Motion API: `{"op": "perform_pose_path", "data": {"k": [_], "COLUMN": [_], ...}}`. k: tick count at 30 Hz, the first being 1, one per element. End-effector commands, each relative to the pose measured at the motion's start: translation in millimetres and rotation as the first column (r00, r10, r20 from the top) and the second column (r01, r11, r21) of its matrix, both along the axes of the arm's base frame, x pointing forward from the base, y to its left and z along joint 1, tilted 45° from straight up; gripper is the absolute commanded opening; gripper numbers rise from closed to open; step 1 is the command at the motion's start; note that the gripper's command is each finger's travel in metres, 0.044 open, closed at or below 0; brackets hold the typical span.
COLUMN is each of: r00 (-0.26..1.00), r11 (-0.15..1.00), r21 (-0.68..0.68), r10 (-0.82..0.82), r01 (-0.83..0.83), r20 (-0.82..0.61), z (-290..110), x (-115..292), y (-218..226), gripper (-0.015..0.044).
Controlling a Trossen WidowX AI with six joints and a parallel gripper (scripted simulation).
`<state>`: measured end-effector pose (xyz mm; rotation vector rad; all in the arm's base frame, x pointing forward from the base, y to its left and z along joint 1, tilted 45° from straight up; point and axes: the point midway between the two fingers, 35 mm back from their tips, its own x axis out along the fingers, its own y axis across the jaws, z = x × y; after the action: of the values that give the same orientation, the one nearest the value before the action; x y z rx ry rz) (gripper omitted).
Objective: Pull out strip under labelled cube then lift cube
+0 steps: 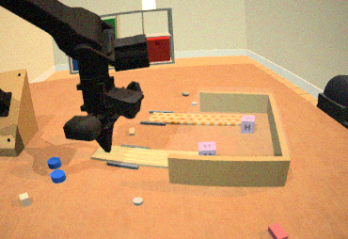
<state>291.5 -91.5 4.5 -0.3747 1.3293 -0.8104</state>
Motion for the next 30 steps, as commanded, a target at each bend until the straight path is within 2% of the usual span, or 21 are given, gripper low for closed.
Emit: {"op": "perform_pose_path", "data": {"k": [1,30], "r00": [1.0,1.0], "r11": [1.0,1.0], "r21": [0.001,0.002], "r10": [-0.012,-0.012], "r01": [0.012,0.012], "r20": [-0.019,-0.021], "z": [-6,-16], "x": [-12,-53], "y": [-1,9], "gripper": [0.0,0.0]}}
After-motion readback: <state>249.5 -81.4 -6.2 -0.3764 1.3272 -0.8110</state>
